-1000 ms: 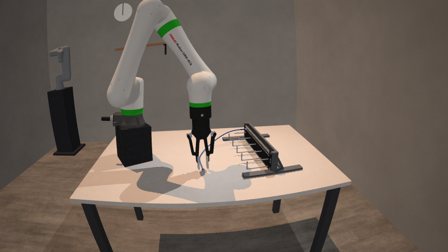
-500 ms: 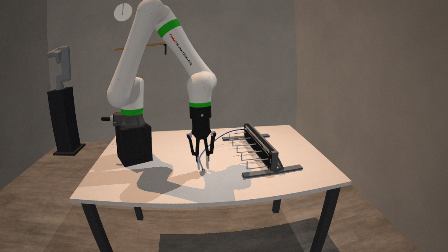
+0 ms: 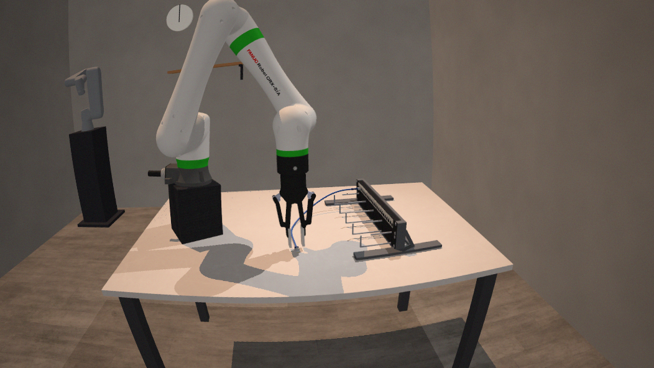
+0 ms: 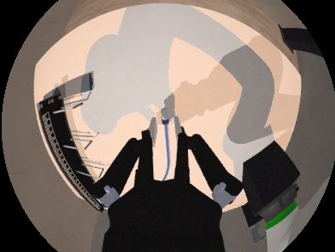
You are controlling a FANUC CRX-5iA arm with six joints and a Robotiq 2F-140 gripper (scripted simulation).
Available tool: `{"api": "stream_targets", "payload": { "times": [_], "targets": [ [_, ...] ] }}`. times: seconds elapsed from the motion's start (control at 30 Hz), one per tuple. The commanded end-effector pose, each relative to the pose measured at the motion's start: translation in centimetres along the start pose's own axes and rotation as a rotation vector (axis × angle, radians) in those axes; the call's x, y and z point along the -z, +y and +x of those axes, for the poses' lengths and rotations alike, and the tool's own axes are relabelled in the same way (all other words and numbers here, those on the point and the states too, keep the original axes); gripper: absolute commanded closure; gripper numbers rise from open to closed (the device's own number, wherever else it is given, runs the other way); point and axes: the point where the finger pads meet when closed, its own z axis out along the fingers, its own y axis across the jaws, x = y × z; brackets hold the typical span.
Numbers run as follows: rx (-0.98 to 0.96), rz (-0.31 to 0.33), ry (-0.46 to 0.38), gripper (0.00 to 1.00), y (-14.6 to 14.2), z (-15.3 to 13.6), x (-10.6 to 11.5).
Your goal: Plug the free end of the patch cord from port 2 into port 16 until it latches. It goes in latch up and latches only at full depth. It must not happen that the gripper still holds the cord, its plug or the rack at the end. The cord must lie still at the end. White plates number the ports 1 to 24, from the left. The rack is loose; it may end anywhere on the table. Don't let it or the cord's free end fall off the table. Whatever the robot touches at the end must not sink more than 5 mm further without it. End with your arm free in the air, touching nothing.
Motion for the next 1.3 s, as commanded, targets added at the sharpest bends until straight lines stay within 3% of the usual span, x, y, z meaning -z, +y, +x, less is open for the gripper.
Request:
{"api": "stream_targets", "payload": {
  "times": [0.0, 1.27],
  "targets": [
    [0.000, 0.000, 0.000, 0.78, -0.01, 0.01, 0.01],
    [0.000, 0.000, 0.000, 0.78, -0.01, 0.01, -0.75]
  ]
}}
